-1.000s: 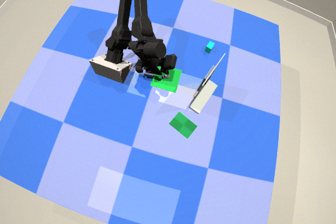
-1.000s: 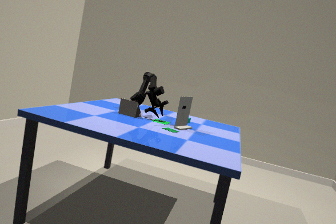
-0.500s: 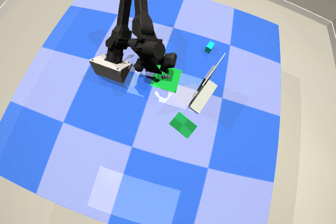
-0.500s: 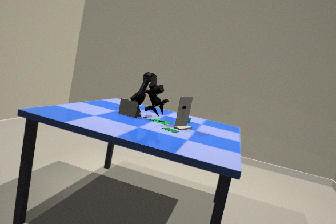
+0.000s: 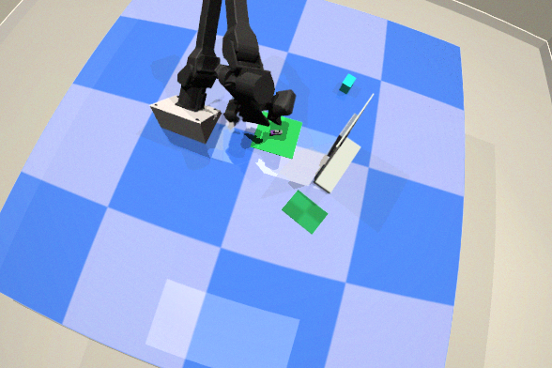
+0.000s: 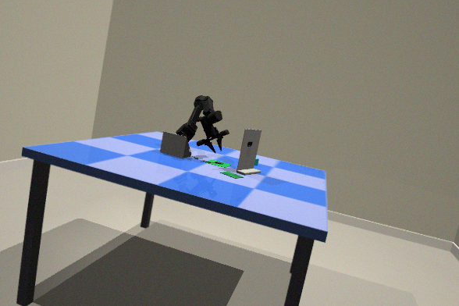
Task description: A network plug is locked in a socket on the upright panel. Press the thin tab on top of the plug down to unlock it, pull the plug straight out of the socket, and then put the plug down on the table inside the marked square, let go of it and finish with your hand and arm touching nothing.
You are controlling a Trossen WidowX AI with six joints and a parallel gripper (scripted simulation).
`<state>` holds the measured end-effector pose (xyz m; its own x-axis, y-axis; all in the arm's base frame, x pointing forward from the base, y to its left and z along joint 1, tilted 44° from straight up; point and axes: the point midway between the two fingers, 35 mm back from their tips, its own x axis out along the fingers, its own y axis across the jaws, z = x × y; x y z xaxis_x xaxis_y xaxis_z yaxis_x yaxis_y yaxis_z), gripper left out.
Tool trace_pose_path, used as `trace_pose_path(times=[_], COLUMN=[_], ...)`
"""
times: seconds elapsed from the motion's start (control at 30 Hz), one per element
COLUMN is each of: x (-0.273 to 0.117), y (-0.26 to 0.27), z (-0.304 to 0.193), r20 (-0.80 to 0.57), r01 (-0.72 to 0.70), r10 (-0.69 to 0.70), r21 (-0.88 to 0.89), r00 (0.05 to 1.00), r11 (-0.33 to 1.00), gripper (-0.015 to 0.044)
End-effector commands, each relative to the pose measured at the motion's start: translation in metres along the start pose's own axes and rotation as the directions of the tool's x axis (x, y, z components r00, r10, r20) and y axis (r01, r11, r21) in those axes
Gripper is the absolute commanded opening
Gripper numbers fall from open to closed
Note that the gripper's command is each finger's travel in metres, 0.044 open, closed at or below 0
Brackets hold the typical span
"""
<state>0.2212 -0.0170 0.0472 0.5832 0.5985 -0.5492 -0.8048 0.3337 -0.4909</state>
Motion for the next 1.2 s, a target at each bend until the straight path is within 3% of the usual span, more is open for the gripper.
trace_pose_path(times=[0.0, 1.17], x=[-0.004, -0.040], y=[-0.004, -0.025], z=[0.000, 0.002], r20=[0.003, 0.008], r01=[0.005, 0.008], r10=[-0.005, -0.008], r21=[-0.008, -0.006], r00=[1.000, 1.000], r11=[1.000, 1.000], gripper=[0.0156, 0.0156])
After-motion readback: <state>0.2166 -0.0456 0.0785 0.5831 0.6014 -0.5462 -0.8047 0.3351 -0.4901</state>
